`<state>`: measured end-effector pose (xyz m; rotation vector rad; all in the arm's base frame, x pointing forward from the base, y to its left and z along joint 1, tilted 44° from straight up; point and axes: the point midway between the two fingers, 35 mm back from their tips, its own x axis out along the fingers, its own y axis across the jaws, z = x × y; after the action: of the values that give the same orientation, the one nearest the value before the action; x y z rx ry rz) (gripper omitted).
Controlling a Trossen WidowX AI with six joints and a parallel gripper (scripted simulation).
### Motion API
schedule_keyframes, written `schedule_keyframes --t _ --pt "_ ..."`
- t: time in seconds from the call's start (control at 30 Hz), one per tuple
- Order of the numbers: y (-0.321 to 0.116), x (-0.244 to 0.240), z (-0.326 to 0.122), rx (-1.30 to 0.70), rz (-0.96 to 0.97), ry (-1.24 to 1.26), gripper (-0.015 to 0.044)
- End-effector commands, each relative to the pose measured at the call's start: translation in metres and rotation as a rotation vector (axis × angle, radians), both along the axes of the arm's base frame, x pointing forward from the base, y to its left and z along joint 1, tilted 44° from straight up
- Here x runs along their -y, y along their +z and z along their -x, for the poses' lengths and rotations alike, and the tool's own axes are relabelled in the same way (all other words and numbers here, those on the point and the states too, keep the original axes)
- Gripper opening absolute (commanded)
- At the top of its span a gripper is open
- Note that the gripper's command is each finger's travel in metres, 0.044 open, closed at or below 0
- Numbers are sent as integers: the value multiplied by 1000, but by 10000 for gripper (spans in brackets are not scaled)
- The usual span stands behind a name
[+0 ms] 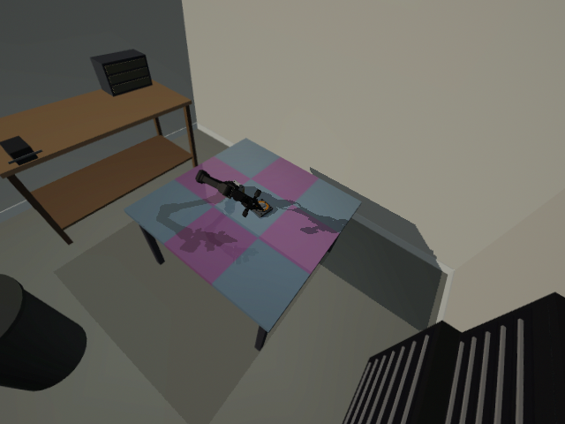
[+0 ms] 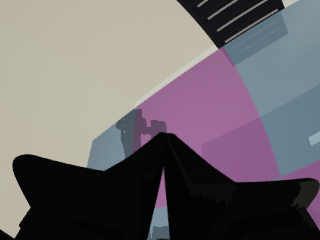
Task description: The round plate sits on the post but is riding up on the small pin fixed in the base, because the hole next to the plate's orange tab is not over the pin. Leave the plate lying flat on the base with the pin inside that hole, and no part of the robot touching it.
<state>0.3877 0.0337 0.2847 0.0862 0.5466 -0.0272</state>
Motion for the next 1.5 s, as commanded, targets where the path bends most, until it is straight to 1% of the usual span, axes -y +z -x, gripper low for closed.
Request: schedule_keyframes --t 0.0,0.07,0.2,0.3,0.37,0.43,0.5,0.6,1.03,1.47 --pt "-64 -17 10 -226 13 -37 0" --pt "-100 -29 23 -365 39 -61 0" --pt "-154 -43 54 -582 127 -110 0" --pt "-180 -47 76 -700 208 -143 0" --pt "-207 -48 109 -839 354 -192 0" --pt "-221 -45 135 -927 497 -229 0" --pt "-229 -39 162 -996 681 -267 0" --pt "-225 -31 169 -1012 757 -279 0" --pt "-226 -30 169 -1012 757 -279 0" --pt "-260 3 168 -1011 758 -280 0"
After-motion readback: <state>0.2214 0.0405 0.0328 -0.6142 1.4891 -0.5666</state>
